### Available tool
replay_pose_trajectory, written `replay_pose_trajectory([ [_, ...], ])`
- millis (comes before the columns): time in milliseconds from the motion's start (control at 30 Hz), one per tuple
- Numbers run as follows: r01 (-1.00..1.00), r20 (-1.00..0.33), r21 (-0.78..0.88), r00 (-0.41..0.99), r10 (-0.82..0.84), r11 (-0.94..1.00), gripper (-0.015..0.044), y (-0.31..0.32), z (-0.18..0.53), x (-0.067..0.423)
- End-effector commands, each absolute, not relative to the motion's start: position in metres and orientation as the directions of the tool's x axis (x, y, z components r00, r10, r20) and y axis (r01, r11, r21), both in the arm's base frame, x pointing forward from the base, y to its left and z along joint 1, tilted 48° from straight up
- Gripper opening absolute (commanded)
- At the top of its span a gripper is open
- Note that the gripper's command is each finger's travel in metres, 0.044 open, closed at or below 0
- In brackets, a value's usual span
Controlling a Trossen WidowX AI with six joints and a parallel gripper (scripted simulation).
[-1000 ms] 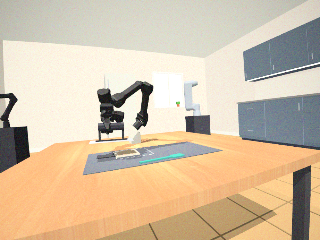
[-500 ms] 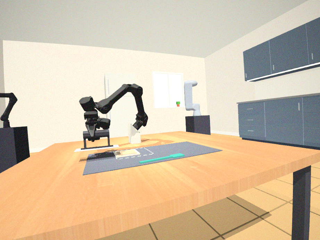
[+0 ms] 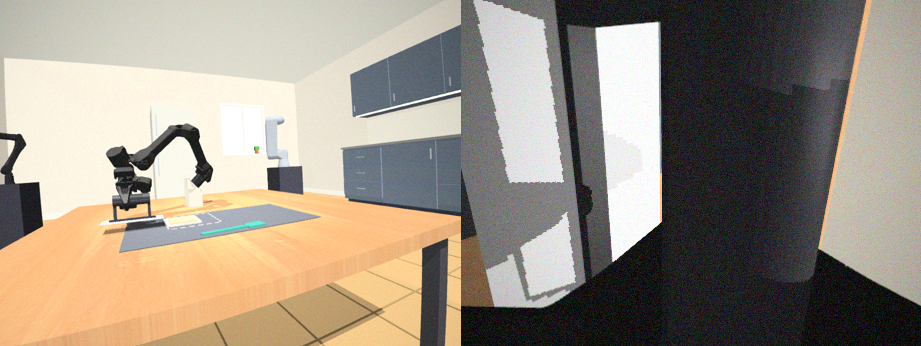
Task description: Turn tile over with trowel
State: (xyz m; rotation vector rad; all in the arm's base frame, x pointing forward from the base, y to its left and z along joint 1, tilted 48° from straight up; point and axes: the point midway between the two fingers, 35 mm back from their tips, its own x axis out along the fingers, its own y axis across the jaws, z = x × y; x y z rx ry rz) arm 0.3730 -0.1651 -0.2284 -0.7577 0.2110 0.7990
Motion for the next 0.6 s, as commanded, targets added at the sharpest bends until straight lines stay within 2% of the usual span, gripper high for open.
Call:
replay_pose_trajectory([
  [0,-0.71,-0.436,-0.534,0.696,0.57,0.459,0.0,-0.162,-0.234,0.374],
  [567,-0.71,-0.435,-0.534,0.697,0.571,0.46,0.0,-0.144,-0.25,0.372],
])
